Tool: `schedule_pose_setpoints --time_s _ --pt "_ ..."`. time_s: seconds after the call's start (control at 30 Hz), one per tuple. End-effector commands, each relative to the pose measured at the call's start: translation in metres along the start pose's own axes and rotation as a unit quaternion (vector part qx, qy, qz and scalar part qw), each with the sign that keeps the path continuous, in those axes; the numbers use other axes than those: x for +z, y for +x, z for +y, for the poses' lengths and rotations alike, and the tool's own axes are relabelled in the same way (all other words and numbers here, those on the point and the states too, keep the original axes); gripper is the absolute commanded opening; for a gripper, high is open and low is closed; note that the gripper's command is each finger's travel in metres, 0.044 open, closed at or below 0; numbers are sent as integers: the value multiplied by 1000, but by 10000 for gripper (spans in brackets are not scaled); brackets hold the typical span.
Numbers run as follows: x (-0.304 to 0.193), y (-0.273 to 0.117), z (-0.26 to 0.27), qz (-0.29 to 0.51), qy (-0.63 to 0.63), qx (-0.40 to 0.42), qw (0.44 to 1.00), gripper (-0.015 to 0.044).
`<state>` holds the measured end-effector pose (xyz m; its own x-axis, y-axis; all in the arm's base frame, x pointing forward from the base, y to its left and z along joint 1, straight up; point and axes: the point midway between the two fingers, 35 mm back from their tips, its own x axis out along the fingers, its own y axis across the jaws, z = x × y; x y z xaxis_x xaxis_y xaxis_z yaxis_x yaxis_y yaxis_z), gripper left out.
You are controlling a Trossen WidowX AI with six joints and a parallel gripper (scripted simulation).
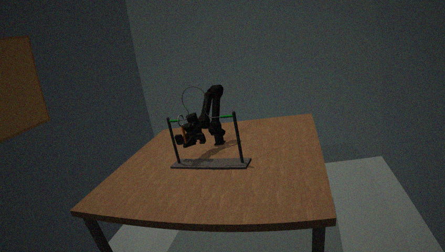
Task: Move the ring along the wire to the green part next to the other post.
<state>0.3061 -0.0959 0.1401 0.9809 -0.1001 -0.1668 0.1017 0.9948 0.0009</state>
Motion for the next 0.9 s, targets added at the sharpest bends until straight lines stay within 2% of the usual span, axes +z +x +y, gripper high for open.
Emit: schedule_pose_setpoints --time_s 0.0,0.43,0.87 --pt "1 0 4 -1 5 -1 1000 -150" --pt "2 0 27 -1 43 7 999 -150" --pt "8 0 66 -1 137 26 990 -150"
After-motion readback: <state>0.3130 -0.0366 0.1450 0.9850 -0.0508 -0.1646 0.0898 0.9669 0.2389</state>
